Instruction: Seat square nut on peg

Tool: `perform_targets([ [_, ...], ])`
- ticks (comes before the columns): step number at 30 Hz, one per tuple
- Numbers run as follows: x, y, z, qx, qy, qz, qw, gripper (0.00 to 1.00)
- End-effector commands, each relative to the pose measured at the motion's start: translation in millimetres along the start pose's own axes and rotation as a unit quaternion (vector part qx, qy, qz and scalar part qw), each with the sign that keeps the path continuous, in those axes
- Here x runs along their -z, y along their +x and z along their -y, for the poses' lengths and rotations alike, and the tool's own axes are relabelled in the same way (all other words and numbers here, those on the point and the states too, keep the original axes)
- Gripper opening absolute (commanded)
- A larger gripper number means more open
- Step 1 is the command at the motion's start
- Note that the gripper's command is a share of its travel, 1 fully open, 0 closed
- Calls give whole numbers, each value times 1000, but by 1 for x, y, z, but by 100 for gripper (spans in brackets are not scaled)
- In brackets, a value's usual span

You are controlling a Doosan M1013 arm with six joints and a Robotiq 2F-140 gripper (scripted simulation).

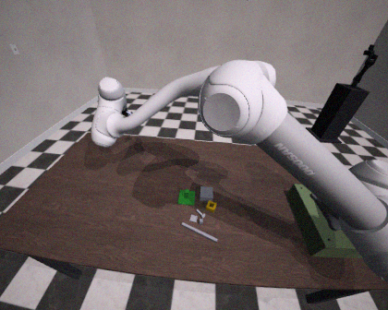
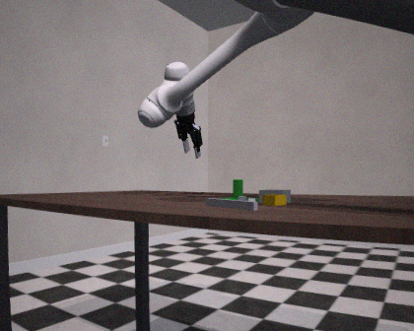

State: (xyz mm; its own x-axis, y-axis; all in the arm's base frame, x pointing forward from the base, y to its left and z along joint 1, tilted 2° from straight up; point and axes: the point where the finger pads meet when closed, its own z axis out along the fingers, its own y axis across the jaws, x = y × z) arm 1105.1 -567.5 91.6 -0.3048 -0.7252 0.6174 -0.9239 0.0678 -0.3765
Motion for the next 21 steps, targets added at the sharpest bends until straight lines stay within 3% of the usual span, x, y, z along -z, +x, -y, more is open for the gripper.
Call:
perform_targets([
  [1, 3, -3, -2, 13, -1, 4, 1000, 40],
  [11, 20, -21, -18, 91, -7, 25, 996, 40],
  [21, 52, -50, -49, 221, -11, 63, 973, 40],
])
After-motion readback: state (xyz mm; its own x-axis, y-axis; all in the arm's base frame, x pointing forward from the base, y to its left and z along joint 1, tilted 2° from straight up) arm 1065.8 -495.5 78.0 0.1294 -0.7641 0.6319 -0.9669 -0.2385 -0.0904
